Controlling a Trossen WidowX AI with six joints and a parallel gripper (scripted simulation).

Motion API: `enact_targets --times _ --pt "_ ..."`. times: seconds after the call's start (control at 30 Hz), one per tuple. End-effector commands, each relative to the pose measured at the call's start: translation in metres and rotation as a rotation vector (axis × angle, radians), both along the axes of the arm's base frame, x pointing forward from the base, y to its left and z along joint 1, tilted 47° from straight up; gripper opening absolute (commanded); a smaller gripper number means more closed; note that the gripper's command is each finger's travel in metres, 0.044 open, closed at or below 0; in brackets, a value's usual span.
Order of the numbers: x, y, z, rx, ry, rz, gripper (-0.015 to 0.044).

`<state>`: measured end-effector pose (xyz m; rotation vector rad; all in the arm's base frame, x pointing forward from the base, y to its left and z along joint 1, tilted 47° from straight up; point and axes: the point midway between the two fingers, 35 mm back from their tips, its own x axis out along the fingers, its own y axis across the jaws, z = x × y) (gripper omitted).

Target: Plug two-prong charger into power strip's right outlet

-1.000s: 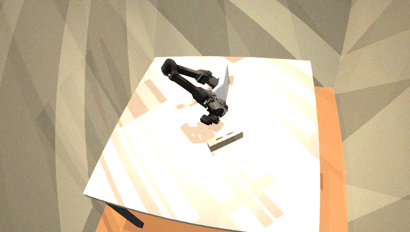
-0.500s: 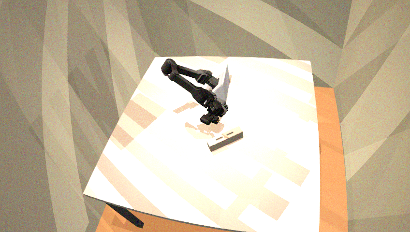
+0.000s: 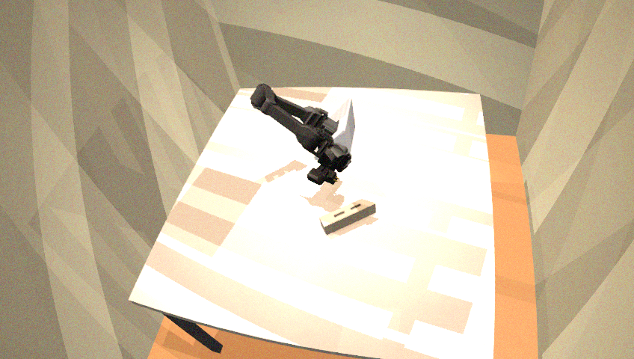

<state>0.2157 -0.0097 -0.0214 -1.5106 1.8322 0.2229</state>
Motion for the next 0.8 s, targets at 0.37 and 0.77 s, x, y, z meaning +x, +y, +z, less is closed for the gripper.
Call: enact_targets --times 0.37,0.77 --pt "0.017 -0.001 0.001 0.011 -0.113 -0.102 0.0000" --pt "0.042 -0.015 -0.009 0.013 -0.268 -0.244 0.0000"
